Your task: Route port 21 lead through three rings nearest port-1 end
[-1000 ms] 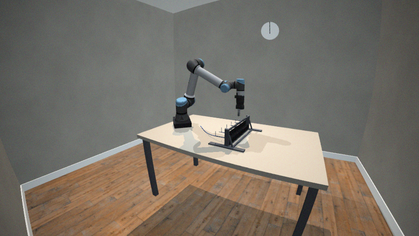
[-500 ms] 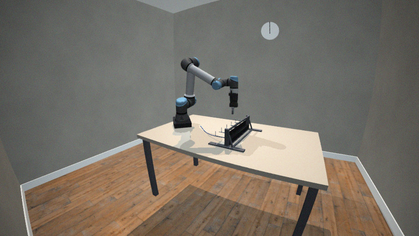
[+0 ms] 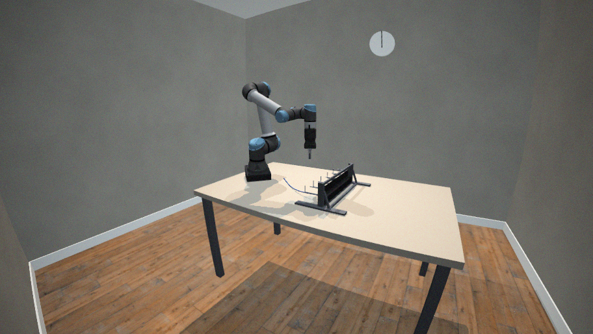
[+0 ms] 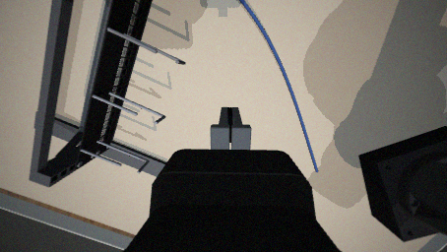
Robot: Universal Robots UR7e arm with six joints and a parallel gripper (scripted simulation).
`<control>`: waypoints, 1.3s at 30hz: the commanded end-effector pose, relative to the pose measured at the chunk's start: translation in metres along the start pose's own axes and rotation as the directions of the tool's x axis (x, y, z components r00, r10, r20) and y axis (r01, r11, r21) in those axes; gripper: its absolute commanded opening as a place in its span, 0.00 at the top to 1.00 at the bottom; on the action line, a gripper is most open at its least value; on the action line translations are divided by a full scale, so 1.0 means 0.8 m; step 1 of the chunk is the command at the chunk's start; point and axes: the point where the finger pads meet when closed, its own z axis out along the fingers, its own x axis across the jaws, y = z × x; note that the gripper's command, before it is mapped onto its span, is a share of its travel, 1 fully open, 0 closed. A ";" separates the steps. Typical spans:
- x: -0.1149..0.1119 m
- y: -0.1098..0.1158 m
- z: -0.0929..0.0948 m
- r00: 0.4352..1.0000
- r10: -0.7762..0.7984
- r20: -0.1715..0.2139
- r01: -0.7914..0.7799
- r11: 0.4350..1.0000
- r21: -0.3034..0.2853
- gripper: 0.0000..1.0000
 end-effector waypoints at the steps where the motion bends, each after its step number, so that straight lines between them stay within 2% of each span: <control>1: 0.055 0.005 0.004 0.994 -0.108 0.001 0.108 0.994 0.001 1.00; 6: 0.106 0.017 0.016 0.976 -0.218 0.001 0.218 0.976 0.002 1.00; 8: 0.106 0.017 0.016 0.976 -0.218 0.001 0.218 0.976 0.002 1.00; 17: 0.164 0.041 0.044 0.933 -0.359 0.001 0.359 0.933 0.006 1.00; 23: 0.180 0.050 0.056 0.915 -0.403 0.001 0.403 0.915 0.007 1.00; 33: 0.184 0.052 0.060 0.910 -0.415 0.000 0.415 0.910 0.008 1.00; 34: 0.184 0.052 0.060 0.910 -0.415 0.000 0.415 0.910 0.008 0.33; 39: 0.184 0.052 0.060 0.910 -0.415 0.000 0.415 0.910 0.008 0.33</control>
